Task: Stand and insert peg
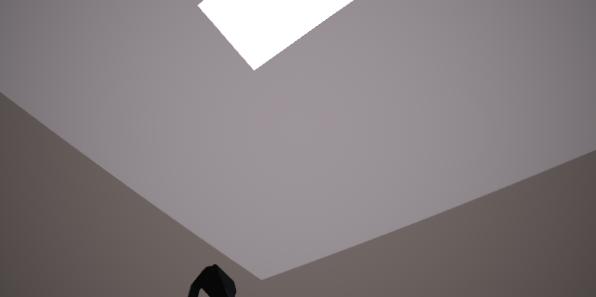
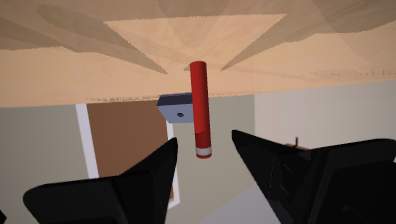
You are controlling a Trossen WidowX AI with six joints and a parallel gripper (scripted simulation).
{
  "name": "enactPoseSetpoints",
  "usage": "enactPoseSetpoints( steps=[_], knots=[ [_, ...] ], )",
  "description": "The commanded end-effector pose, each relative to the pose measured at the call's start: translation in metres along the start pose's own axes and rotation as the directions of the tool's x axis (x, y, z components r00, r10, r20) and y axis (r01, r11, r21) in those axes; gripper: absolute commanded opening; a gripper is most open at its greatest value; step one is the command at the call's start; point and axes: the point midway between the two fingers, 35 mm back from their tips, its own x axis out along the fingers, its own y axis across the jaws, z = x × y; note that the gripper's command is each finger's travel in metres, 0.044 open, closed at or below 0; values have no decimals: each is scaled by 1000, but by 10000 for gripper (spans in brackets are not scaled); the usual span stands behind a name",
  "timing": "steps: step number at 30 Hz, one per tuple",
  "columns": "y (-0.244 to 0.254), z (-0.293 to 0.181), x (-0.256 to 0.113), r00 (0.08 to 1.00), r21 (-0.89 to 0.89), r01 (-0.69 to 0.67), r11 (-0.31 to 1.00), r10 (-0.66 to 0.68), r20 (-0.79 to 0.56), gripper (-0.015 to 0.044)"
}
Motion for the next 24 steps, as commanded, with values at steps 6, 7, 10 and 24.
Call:
enactPoseSetpoints(
  steps=[6, 7, 10, 24],
  knots=[
    [0, 0, 0, 1000, 1, 1, 1000, -1, 0, 440],
    [0, 0, 0, 1000, 1, 1, 1000, -1, 0, 440],
    [1, -1, 0, 1000, 1, 1, 1000, -1, 1, 440],
    [26, -107, -19, 1000, -5, 10, 1000, -10, 10, 440]
  ],
)
